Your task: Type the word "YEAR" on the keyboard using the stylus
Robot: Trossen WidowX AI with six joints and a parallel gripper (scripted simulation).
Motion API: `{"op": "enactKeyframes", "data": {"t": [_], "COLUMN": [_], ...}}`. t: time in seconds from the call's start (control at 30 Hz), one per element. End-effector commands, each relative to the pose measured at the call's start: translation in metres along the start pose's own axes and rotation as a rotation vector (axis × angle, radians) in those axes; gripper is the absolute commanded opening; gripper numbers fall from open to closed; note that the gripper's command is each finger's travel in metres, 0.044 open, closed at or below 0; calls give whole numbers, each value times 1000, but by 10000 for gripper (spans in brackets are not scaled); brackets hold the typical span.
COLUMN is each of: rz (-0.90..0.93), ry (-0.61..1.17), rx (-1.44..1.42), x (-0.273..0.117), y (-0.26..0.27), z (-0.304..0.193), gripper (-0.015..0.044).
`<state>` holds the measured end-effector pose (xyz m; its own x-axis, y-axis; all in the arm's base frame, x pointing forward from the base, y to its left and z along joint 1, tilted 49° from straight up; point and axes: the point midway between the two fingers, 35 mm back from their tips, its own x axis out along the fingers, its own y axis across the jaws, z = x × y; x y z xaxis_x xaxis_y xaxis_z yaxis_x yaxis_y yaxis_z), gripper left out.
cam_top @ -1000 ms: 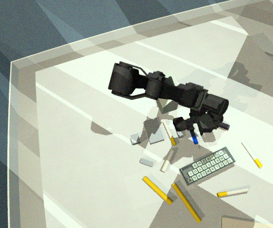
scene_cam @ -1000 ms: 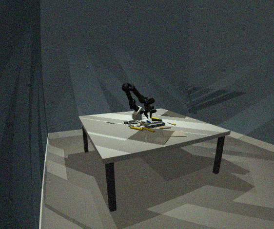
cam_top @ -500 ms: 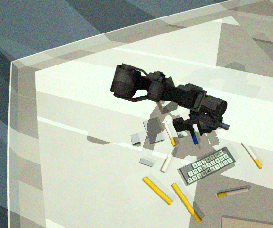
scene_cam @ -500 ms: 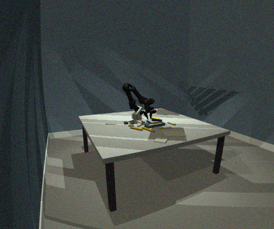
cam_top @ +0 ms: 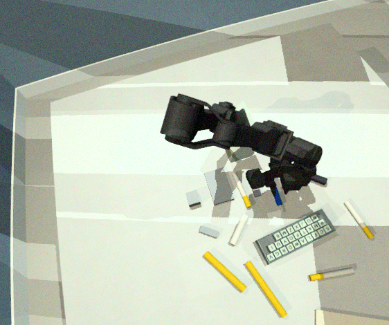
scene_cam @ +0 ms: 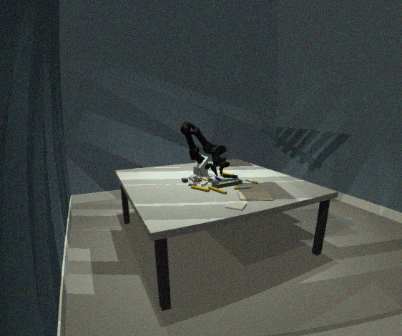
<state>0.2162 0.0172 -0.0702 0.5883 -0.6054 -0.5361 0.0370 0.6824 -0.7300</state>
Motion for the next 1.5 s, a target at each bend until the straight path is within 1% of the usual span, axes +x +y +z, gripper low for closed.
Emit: {"op": "enactKeyframes", "data": {"t": [0.0,1.47], "rz": [-6,-7], "ry": [5,5], "rx": [-16,-17], "x": [2,20], "y": [-2,-3], "z": [-5,-16], "gripper": [150,150]}}
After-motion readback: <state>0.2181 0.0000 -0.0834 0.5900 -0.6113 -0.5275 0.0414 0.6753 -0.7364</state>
